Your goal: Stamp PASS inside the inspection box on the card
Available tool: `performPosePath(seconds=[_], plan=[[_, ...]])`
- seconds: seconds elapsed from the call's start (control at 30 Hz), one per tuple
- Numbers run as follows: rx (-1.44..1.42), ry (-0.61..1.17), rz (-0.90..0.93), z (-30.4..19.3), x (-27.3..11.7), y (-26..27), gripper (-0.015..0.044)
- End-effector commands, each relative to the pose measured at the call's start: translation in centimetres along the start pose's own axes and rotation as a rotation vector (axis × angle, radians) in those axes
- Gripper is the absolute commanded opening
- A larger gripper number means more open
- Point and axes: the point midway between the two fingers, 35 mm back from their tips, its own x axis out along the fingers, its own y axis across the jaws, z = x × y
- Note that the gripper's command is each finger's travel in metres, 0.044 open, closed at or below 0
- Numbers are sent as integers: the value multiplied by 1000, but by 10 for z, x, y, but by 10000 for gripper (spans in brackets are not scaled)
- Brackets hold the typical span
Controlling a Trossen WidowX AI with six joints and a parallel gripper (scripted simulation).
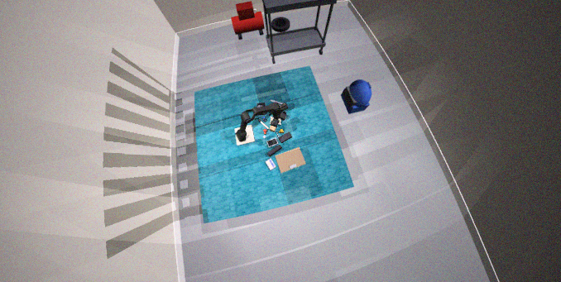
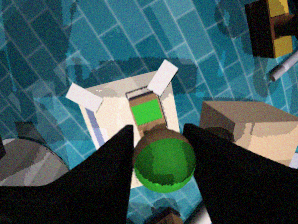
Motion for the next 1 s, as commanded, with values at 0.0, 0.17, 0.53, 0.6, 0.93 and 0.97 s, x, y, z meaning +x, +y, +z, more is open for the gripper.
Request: performPosePath(seconds=[0.0,0.17,0.53,0.6,0.93,0.97], plan=[[-3,-3,-5,0,2,0,0],[-3,-3,-5,0,3,0,0],[-3,-3,-5,0,5,0,0],[-3,-3,-5,0,6,0,0],[-3,-3,-5,0,7,0,0],[-3,-3,-5,0,7,0,0]])
